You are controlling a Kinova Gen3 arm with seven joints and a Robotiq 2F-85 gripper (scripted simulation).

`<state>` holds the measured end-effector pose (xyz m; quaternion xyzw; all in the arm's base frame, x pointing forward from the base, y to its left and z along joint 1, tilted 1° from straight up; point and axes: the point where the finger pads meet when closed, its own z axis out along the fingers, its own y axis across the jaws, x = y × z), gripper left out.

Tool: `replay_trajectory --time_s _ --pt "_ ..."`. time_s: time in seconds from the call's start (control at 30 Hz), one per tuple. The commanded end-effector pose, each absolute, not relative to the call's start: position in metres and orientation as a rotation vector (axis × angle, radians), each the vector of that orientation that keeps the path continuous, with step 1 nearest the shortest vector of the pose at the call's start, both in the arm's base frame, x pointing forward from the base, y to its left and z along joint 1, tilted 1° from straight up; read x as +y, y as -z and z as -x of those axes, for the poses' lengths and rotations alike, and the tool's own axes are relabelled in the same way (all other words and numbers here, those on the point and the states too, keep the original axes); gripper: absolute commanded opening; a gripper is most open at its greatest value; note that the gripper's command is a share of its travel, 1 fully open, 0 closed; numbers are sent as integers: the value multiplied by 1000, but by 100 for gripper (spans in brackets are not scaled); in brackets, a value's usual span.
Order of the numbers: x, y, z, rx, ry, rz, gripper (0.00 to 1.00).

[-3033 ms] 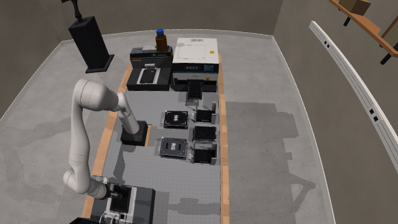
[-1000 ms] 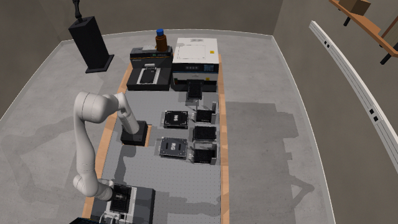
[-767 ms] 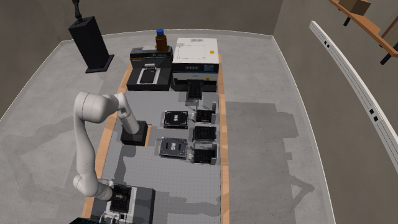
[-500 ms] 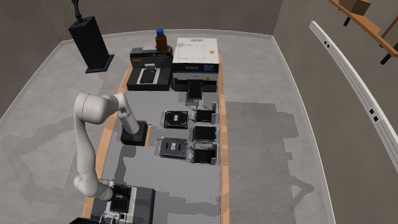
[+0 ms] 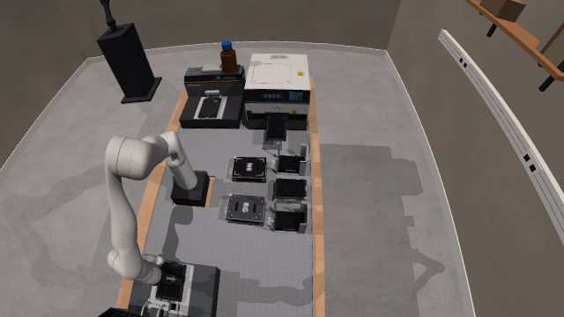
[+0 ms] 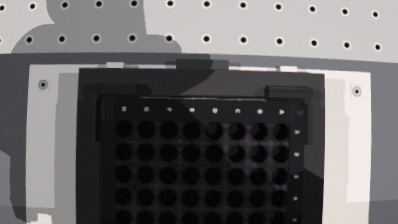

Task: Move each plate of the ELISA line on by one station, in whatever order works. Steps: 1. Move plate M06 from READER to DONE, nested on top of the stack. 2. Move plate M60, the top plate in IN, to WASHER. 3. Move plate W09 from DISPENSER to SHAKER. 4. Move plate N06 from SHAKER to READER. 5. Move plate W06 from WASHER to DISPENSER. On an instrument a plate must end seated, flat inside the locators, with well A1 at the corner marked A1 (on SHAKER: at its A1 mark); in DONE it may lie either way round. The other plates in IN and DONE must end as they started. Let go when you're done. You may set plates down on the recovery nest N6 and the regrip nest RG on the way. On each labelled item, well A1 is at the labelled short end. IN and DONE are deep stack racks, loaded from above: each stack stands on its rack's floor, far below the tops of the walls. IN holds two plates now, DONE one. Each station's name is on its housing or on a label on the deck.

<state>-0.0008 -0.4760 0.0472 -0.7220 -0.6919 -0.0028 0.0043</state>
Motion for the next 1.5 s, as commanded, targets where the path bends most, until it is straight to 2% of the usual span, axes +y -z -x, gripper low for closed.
replay_trajectory --time_s 0.0,1.47 --pt "-476 -48 1 -2169 7 2263 100" --pt "-476 -37 1 -2169 7 2263 100"
